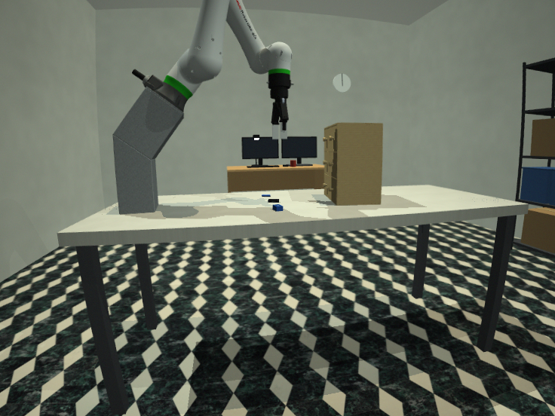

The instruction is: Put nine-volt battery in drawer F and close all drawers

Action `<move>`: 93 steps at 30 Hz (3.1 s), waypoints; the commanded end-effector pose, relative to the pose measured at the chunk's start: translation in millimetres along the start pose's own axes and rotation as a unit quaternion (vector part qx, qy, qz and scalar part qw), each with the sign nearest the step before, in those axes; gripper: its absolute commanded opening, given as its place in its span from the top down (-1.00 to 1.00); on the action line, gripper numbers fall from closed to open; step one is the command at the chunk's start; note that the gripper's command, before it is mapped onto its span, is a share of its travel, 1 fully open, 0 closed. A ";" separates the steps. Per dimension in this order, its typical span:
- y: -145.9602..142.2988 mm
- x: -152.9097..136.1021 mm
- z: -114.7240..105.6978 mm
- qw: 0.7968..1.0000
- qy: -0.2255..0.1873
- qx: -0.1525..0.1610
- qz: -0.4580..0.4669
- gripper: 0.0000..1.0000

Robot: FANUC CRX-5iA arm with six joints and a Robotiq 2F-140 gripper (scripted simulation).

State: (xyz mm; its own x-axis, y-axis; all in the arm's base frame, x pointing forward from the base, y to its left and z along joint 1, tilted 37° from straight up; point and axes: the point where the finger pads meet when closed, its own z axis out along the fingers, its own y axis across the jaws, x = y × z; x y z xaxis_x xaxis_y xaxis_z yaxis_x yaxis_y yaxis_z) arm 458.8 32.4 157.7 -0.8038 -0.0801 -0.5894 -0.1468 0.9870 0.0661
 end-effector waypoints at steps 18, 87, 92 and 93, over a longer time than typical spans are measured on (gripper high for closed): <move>3.8 -4.1 18.7 0.994 -0.006 0.012 0.109 -1.00; -21.9 -104.5 128.2 0.898 -0.425 0.059 0.097 -1.00; -22.4 -104.7 149.6 0.898 -0.425 0.059 0.097 -1.00; -22.6 -104.8 154.7 0.898 -0.425 0.059 0.097 -1.00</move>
State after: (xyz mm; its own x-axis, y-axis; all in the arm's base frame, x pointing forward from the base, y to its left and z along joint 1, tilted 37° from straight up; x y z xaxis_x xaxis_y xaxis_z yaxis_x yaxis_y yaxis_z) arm 623.3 37.9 107.5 -0.0760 0.1812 -0.9805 0.0508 0.9828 0.1777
